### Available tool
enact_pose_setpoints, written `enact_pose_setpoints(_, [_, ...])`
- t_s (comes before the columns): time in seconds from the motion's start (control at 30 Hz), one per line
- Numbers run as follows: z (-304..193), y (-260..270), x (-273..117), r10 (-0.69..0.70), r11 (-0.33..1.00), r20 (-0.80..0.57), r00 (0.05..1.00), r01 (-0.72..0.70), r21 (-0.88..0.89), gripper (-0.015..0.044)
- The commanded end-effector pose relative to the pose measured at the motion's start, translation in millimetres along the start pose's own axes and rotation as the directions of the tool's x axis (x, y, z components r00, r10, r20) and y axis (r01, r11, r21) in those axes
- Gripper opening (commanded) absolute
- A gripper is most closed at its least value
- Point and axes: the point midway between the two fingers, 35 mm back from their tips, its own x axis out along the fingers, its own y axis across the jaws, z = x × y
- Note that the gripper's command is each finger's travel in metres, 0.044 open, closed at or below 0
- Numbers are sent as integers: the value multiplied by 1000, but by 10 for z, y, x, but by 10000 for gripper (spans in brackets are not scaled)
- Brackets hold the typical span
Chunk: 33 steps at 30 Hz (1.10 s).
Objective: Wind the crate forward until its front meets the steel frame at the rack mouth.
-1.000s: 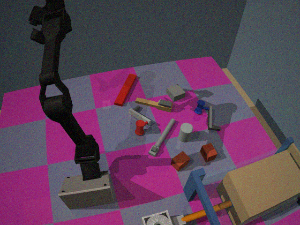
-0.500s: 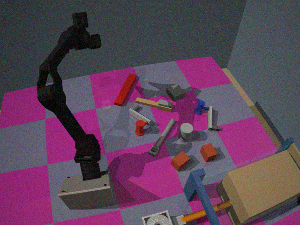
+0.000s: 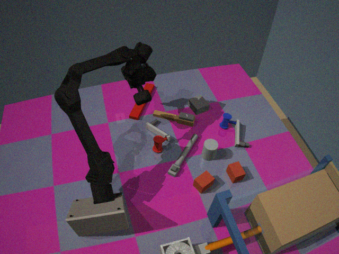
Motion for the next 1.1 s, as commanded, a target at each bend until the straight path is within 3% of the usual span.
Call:
enact_pose_setpoints(0.0, [206, -697, 86, -144, 871, -36, 989, 144, 470, 440])
enact_pose_setpoints(0.13, [280, -1323, 62, -232, 529, -104, 967, 216, 821, 440])
enact_pose_setpoints(0.23, [279, -1532, 34, -252, 368, -134, 958, 223, 903, 440])
enact_pose_setpoints(0.6, [279, -1534, 40, -252, 368, -134, 958, 223, 903, 440])
enact_pose_setpoints(1.07, [207, -1660, 455, -249, 369, -133, 959, 221, 903, 440])
